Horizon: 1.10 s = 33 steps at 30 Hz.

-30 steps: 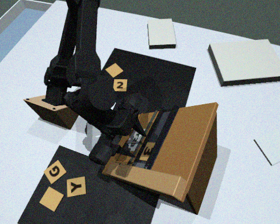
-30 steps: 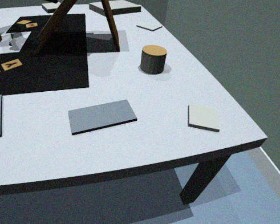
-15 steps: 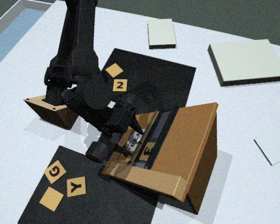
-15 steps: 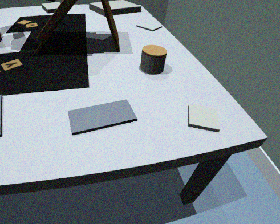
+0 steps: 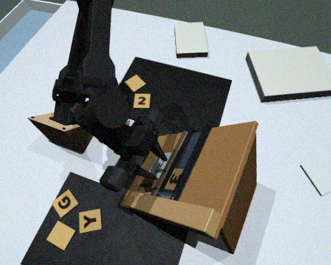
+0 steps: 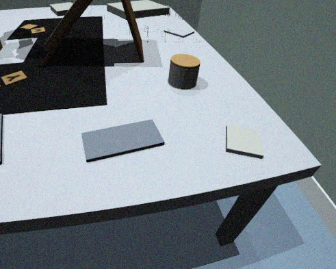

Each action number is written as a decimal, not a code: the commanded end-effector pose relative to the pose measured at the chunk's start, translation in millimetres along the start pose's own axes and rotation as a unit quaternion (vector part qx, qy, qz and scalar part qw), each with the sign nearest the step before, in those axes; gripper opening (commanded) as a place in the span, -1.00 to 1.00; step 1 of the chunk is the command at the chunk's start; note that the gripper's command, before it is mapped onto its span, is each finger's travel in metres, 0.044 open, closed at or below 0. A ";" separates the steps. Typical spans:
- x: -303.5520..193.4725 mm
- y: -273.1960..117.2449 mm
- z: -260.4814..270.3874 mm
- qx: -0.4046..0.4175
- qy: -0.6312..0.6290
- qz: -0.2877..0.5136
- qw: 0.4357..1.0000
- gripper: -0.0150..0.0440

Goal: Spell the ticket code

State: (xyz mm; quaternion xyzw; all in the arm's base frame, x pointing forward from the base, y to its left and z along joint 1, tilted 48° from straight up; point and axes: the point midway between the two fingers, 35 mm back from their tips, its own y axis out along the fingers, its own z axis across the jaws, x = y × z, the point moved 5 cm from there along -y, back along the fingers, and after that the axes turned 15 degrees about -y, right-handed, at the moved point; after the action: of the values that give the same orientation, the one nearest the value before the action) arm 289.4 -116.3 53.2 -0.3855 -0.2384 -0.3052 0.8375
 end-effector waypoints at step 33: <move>63.0 29.6 19.2 0.083 -0.006 0.316 0.945 -0.49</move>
State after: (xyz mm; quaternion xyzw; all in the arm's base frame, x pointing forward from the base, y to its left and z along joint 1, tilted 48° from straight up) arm 337.4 -113.3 68.4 -0.3954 -0.1617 -0.0981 0.8988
